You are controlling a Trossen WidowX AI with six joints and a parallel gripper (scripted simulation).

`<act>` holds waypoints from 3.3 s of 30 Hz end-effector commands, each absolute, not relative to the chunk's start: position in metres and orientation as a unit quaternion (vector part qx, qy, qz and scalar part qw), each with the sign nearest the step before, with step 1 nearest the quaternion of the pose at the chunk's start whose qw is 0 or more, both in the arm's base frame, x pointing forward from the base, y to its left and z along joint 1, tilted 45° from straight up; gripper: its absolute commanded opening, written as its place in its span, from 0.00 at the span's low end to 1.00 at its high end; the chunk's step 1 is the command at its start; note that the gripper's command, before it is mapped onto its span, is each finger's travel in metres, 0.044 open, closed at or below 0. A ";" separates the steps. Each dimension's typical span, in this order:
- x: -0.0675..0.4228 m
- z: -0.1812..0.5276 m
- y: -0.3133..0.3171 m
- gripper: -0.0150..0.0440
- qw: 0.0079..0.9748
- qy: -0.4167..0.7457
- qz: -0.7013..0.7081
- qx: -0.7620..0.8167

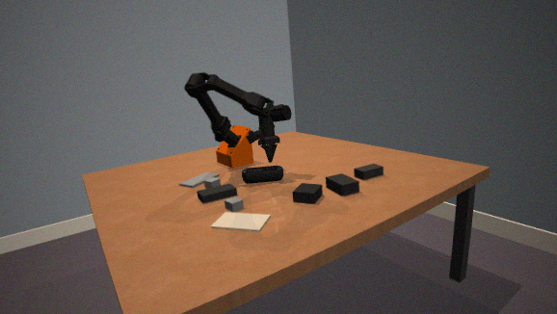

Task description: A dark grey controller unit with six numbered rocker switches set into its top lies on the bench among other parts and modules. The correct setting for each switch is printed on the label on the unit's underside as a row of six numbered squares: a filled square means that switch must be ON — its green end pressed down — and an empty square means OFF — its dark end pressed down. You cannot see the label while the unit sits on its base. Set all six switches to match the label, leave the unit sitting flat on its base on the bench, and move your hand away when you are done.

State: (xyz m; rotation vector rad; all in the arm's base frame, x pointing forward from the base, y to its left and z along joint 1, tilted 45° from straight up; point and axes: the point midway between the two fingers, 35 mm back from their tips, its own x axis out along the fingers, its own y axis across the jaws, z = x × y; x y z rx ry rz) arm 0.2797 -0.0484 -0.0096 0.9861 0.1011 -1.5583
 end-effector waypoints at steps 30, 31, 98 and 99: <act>0.273 0.042 -0.107 0.25 0.496 0.043 -0.738 0.456; 0.273 0.041 -0.108 0.25 0.496 0.043 -0.738 0.456; 0.339 -0.001 -0.081 0.25 0.496 0.042 -0.737 0.457; 0.339 -0.001 -0.081 0.25 0.496 0.042 -0.737 0.457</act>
